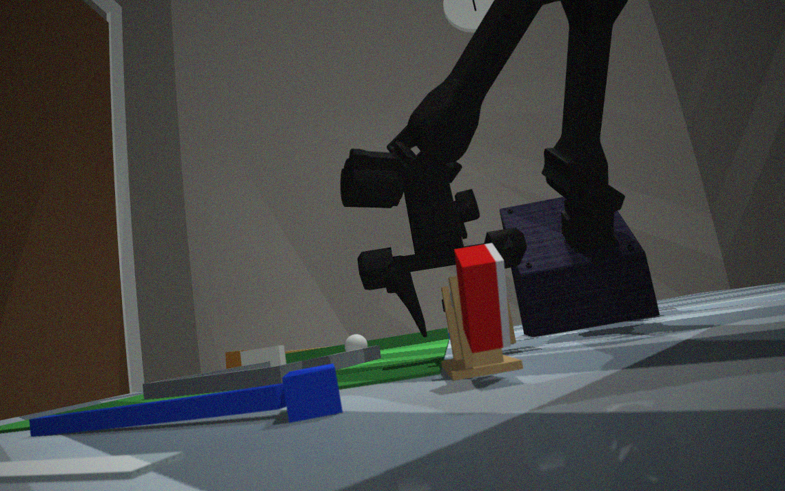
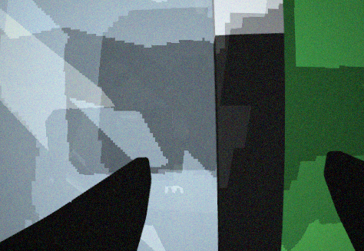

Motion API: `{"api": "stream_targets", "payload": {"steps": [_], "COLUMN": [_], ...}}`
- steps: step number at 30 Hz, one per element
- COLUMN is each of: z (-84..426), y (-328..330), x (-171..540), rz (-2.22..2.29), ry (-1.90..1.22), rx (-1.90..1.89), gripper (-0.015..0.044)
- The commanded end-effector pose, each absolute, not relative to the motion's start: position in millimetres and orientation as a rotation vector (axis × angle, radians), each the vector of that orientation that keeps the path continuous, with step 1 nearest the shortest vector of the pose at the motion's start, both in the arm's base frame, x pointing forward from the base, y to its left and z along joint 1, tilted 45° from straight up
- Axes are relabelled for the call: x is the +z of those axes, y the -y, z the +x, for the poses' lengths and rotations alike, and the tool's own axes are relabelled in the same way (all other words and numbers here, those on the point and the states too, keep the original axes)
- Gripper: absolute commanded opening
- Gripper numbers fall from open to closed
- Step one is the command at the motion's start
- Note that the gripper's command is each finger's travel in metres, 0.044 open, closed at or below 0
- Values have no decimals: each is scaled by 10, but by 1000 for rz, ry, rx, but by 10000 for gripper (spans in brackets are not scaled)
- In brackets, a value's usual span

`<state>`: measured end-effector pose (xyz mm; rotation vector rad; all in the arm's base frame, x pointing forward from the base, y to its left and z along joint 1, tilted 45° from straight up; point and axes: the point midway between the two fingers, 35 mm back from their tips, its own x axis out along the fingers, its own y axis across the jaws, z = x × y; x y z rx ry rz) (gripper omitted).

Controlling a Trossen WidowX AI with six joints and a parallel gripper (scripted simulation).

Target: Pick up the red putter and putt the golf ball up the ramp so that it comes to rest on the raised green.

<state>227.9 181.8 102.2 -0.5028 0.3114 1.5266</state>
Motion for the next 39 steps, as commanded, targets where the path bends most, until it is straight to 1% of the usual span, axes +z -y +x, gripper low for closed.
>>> {"api": "stream_targets", "payload": {"steps": [1, 8, 11, 21, 39], "z": [2281, 2281, 2281, 2308, 2251], "y": [-1817, -1817, -1817, -1686, -1171], "x": [1028, 1028, 1028, 1112, 1631], "rz": [-504, -504, -504, -514, -511], "ry": [-310, -310, -310, -320, -321], "rx": [1526, 1526, 1526, 1526, 1527], "gripper": [204, 20, 0, 0, 0]}}
